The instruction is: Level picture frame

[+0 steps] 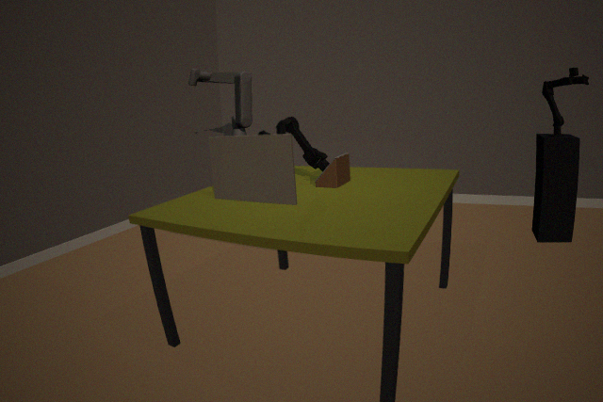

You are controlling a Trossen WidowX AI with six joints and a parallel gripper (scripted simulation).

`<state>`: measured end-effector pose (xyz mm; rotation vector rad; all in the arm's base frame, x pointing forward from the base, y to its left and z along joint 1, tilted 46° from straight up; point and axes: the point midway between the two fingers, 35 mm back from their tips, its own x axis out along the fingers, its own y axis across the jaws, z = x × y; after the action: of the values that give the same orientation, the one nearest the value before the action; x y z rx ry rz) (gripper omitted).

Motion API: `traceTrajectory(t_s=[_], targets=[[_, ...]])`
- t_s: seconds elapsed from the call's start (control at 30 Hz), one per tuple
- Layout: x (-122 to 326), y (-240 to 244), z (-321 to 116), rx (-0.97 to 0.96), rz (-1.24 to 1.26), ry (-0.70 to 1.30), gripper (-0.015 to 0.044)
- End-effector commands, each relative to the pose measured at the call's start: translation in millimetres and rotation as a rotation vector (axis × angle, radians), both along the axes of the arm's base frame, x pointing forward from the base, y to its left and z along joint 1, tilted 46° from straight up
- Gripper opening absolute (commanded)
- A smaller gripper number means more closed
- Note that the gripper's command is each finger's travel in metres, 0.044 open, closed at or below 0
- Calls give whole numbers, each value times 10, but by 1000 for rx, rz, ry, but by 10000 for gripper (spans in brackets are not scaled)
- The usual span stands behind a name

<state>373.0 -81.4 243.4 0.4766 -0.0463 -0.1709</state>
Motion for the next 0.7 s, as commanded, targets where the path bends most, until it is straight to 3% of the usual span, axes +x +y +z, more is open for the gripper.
traceTrajectory(t_s=[0.0, 0.67], targets=[[-1, 2, 0, 0, 1, -1, 0], [-1, -5, -6, 57, 0, -8, 0]])
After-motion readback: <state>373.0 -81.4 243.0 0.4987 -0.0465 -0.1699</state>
